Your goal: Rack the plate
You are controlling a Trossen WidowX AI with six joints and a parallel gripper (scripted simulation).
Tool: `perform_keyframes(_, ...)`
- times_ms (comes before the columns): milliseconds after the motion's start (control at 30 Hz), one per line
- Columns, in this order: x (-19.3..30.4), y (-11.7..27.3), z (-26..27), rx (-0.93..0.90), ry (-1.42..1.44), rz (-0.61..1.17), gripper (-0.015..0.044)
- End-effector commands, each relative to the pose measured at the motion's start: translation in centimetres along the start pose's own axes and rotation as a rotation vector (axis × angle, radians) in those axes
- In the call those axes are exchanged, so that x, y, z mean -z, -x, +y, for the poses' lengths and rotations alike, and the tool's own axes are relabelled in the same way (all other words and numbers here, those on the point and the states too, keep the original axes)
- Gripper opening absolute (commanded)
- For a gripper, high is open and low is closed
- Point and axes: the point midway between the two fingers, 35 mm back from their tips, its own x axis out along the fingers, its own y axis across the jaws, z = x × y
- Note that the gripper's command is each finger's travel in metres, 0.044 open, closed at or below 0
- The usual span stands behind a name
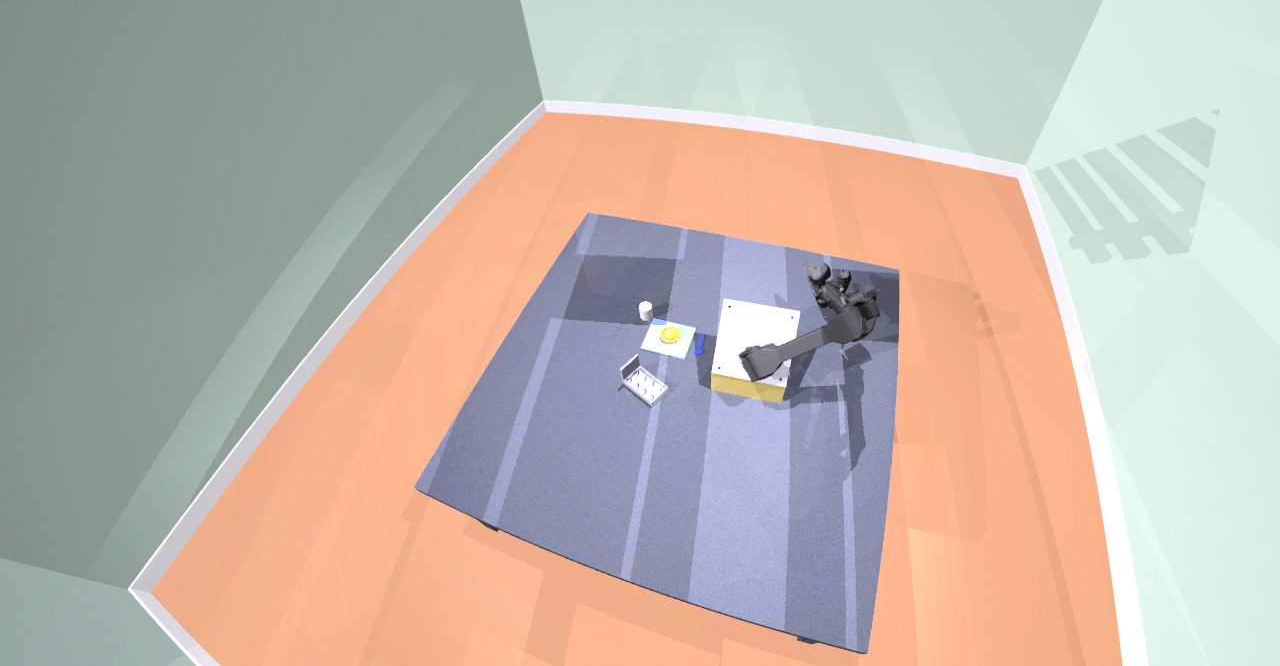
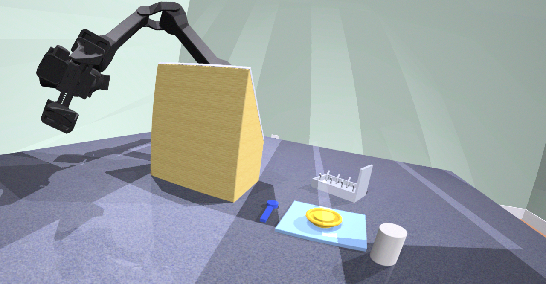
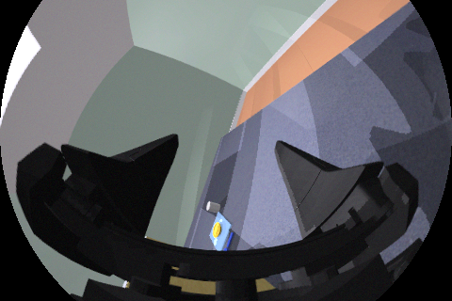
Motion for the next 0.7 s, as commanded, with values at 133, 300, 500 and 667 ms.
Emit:
perform_keyframes(133,0.4,-1.7,1.6,0.029,0.067,0.082,0.0400)
perform_keyframes(300,1.2,-4.2,3.9,0.069,0.164,0.199,0.0400)
perform_keyframes(500,3.1,-7.2,6.4,0.116,0.284,0.347,0.0400)
perform_keyframes(667,5.2,-9.6,8.4,0.153,0.386,0.471,0.0400)
